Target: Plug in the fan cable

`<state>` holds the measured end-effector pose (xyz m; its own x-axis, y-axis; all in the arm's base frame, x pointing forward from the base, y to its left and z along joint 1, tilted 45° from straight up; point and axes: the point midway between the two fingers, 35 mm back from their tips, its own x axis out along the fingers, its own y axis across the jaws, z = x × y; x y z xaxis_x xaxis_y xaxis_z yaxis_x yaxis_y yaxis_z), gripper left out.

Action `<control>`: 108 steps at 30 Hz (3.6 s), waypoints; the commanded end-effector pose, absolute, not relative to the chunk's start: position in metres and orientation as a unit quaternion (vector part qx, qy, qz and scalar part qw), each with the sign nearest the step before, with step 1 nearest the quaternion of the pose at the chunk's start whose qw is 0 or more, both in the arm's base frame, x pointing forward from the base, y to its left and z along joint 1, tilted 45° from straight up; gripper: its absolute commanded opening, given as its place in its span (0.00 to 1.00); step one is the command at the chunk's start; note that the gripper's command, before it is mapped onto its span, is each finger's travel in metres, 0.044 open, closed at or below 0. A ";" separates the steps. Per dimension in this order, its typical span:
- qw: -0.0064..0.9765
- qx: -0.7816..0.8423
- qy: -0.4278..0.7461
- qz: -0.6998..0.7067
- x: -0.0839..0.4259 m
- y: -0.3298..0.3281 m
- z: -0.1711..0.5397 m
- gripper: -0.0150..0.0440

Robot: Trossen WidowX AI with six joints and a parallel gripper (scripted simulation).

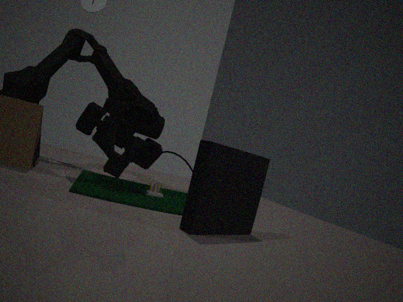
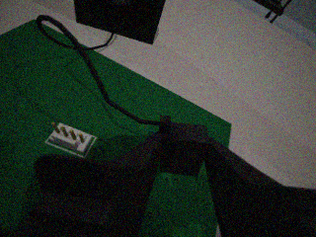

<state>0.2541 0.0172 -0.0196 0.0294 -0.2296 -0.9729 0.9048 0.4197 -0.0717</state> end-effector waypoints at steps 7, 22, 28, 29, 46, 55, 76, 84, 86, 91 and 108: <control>0.685 0.311 0.475 -0.456 0.255 0.020 -0.014 0.25; 0.737 0.327 0.370 -0.461 0.259 0.026 -0.001 0.25; 0.754 0.339 0.327 -0.458 0.260 0.030 0.006 0.25; 0.757 0.341 0.319 -0.457 0.260 0.030 0.007 0.25; 0.759 0.343 0.316 -0.454 0.261 0.028 0.012 0.25; 0.759 0.345 0.313 -0.455 0.262 0.024 0.016 0.25; 0.758 0.348 0.310 -0.456 0.260 0.036 0.005 0.25; 0.758 0.348 0.311 -0.456 0.260 0.042 -0.001 0.25; 0.758 0.348 0.311 -0.456 0.260 0.043 -0.002 0.25; 0.758 0.348 0.311 -0.456 0.259 0.047 -0.006 0.25; 0.758 0.348 0.311 -0.456 0.258 0.058 -0.017 0.25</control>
